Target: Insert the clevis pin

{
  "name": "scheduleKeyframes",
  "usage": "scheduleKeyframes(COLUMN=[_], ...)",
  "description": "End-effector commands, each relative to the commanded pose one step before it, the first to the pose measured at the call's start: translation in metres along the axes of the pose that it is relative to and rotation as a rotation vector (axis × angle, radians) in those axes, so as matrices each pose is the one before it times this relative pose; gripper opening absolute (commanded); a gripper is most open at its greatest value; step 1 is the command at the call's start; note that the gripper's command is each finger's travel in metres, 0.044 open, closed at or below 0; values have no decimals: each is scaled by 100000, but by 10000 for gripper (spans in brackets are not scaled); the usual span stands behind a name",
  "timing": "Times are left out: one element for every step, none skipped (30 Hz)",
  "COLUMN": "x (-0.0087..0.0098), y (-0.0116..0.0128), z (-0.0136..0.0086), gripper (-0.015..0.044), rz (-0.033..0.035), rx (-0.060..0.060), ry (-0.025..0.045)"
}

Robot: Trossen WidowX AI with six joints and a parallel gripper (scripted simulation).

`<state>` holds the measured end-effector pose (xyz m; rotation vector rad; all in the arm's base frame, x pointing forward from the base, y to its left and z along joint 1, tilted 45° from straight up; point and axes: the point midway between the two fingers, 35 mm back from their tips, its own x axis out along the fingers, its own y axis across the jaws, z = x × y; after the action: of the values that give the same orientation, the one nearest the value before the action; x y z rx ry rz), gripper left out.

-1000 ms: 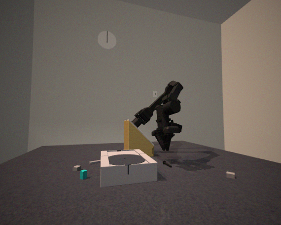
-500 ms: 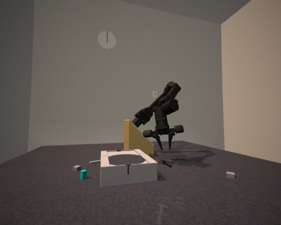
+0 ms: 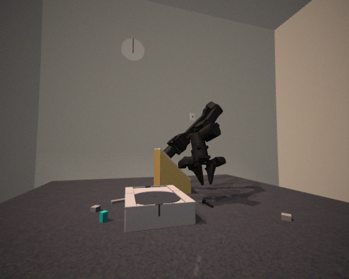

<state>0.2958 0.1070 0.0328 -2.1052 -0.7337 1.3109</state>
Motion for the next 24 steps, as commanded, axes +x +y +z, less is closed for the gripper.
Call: scheduleKeyframes(x=[-24,56,81,91,106,125,143,152,154,155,155,155,155,155,155,155,155,155,155,155,155,155,155,155], y=[-143,19,19,16,14,13,11,8,6,4,2,0,-1,-2,-2,-3,-3,-3,-3,-4,-2,-1,-1,0], z=[53,14,23,28,34,42,50,55,57,58,59,60,60,61,61,62,62,62,62,62,63,63,63,63], gripper=[160,160,160,160,160,160,160,160,160,160,160,160,160,160,160,160,160,160,160,160,160,160,160,160], rz=[110,-1,-2,-2,-3,-4,-4,-5,-5,-6,-6,-6,-6,-7,-7,-7,-7,-7,-7,-7,-7,-7,-7,-7], rx=[-1745,1,1,2,2,3,3,4,4,4,5,5,5,5,5,5,6,6,6,6,6,6,6,6], ry=[431,0,-1,-1,-1,-2,-2,-2,-2,-2,-2,-2,-2,-2,-1,-1,-1,-1,-1,-1,-1,-1,-2,-2])
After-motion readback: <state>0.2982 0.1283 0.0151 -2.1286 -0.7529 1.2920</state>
